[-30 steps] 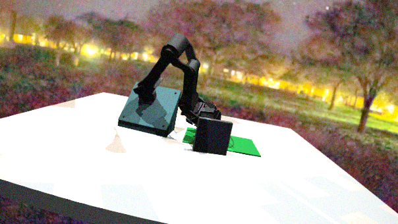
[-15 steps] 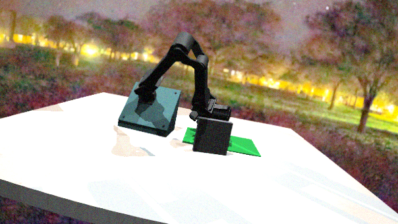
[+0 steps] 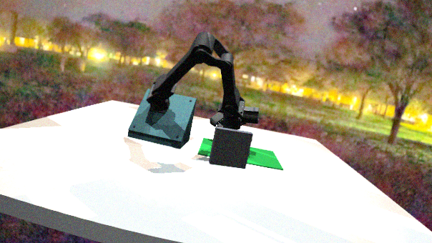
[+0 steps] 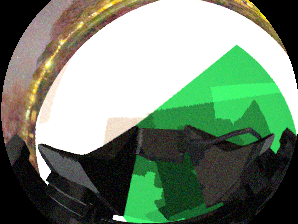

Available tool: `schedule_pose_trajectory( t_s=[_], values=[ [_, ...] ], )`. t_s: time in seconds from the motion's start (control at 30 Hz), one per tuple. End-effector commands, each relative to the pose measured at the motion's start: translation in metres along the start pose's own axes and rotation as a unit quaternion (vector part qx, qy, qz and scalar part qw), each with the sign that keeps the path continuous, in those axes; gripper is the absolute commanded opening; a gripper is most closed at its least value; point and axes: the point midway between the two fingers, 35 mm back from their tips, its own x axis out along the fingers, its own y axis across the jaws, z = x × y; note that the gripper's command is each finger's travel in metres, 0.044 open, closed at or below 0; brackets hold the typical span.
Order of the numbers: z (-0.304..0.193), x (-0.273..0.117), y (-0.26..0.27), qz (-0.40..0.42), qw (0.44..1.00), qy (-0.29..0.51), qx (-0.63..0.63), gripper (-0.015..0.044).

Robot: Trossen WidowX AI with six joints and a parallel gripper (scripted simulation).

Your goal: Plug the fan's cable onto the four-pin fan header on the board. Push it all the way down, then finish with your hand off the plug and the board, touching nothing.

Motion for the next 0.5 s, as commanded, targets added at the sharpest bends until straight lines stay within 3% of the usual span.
schedule_pose_trajectory(
  t_s=[0.0, 0.47],
  values=[
    [0.0, 0.001, 0.003, 0.002, 0.999, 0.038, 0.008, 0.0205],
    [0.01, -0.011, 0.007, -0.026, 0.988, 0.153, 0.02, 0.0205]
  ],
)
